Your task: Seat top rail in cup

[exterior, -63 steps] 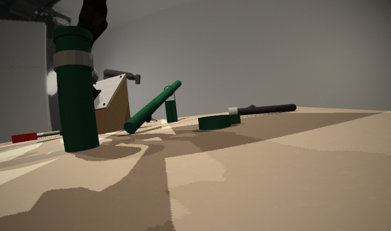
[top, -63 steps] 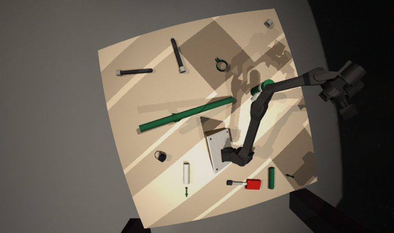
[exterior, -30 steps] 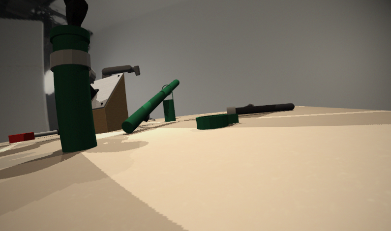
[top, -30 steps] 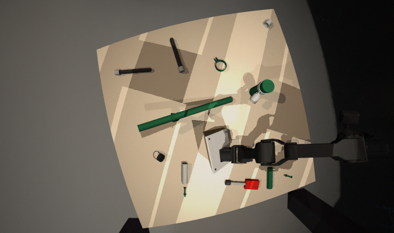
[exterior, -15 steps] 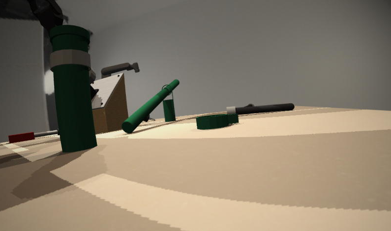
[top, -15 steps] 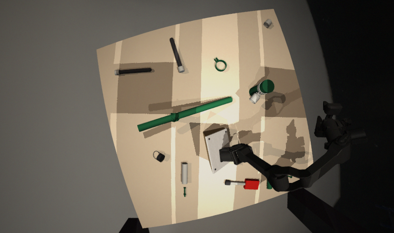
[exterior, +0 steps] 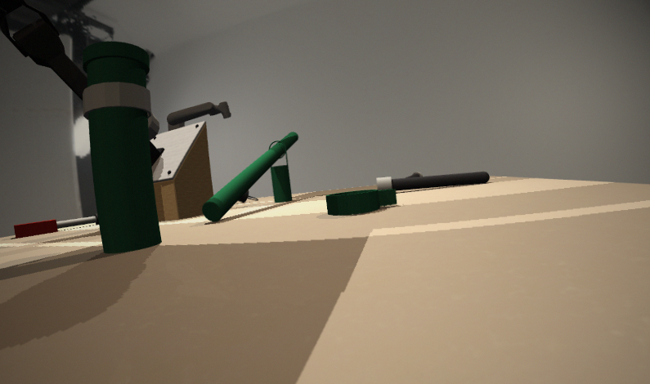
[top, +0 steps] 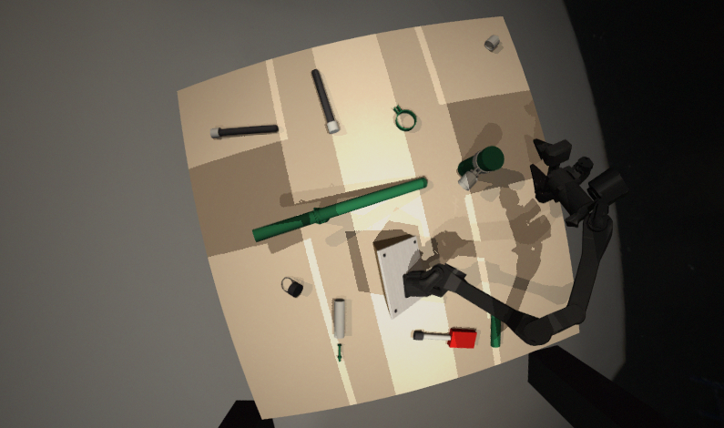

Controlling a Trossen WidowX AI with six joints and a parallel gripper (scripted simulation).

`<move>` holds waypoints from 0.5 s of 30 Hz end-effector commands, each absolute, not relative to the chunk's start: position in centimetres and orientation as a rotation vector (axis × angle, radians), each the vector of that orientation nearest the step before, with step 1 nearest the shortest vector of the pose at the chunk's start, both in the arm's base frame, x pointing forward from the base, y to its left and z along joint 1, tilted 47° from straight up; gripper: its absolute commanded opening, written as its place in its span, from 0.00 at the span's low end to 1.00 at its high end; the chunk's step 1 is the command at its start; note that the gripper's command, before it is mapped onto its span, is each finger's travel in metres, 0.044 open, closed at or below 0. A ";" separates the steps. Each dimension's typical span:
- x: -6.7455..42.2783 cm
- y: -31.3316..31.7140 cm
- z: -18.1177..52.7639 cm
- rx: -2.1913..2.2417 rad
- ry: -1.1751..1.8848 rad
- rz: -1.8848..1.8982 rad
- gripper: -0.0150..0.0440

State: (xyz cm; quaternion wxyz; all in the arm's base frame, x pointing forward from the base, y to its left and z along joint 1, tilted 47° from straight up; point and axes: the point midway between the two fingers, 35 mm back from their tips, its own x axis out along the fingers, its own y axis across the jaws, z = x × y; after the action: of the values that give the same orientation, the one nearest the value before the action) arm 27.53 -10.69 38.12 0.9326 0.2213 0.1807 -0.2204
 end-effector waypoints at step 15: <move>29.8 5.6 16.9 -0.107 0.963 -0.426 1.00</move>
State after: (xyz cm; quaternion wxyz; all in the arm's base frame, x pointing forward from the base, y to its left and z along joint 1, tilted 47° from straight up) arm 31.47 3.22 20.75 0.8830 0.0385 0.4268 -0.1915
